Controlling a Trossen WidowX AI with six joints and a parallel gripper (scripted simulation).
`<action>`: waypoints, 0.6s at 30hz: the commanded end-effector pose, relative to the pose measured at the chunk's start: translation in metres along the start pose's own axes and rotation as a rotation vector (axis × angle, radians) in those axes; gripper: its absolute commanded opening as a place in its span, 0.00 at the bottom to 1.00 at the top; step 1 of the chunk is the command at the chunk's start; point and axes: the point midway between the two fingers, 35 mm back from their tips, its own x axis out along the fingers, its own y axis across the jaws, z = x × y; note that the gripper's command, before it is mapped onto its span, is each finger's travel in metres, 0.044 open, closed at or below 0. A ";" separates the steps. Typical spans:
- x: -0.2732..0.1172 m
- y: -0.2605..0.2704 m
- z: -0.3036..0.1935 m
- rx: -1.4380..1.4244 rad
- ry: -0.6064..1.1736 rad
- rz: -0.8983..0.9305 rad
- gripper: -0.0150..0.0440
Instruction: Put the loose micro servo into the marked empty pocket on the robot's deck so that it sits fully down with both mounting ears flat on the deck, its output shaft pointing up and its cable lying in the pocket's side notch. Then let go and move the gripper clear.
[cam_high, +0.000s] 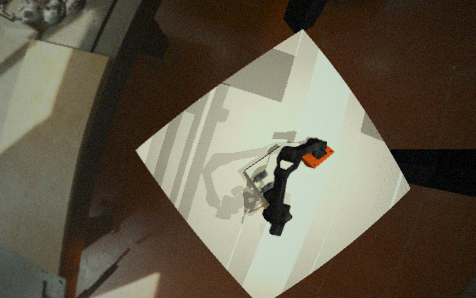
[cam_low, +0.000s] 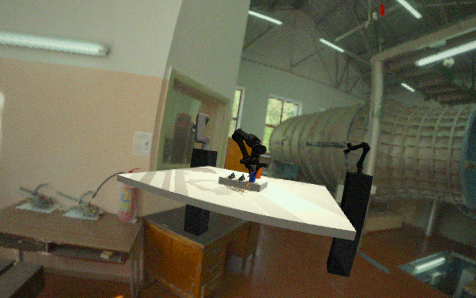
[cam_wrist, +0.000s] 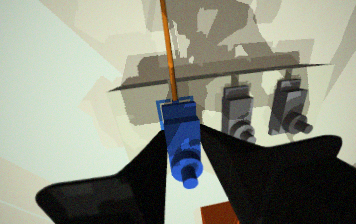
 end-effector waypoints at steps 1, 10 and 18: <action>0.003 0.000 0.000 -0.004 -0.003 -0.003 0.25; 0.011 -0.001 0.000 -0.004 -0.003 -0.004 0.25; 0.017 -0.001 0.000 -0.004 -0.003 -0.004 0.25</action>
